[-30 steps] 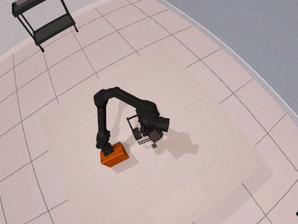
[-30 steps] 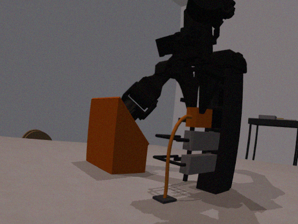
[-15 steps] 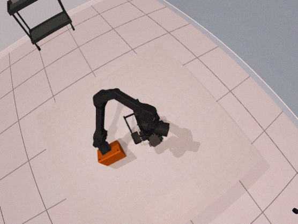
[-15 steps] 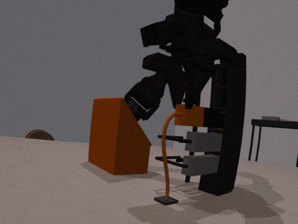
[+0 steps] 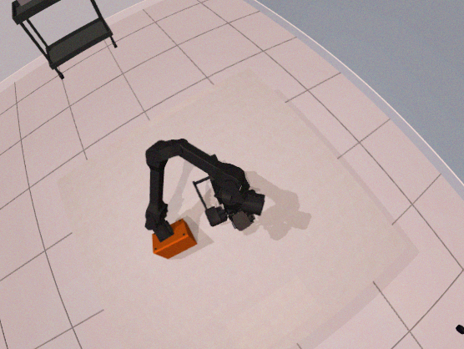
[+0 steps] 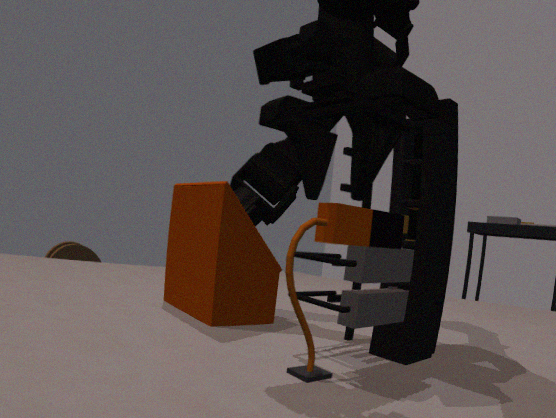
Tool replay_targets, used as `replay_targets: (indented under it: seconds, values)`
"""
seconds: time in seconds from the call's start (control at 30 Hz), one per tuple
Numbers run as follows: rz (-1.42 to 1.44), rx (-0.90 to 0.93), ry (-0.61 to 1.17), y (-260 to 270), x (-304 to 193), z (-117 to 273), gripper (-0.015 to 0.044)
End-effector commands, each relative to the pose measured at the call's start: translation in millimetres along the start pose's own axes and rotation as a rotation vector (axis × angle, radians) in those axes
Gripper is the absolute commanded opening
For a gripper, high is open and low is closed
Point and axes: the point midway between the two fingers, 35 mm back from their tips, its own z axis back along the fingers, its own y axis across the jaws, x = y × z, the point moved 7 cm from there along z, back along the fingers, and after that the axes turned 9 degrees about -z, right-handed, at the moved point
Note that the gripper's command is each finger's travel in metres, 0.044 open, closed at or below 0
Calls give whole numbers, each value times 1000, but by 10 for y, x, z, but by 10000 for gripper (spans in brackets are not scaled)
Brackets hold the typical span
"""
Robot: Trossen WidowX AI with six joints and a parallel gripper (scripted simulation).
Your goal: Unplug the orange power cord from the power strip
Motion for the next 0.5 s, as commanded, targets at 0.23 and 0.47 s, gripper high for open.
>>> replay_targets:
  seconds: [0.23, 0.47]
  values:
    - [-2, 2, 1, 86, 586, 118, 440]
    - [-2, 2, 1, 86, 586, 118, 440]
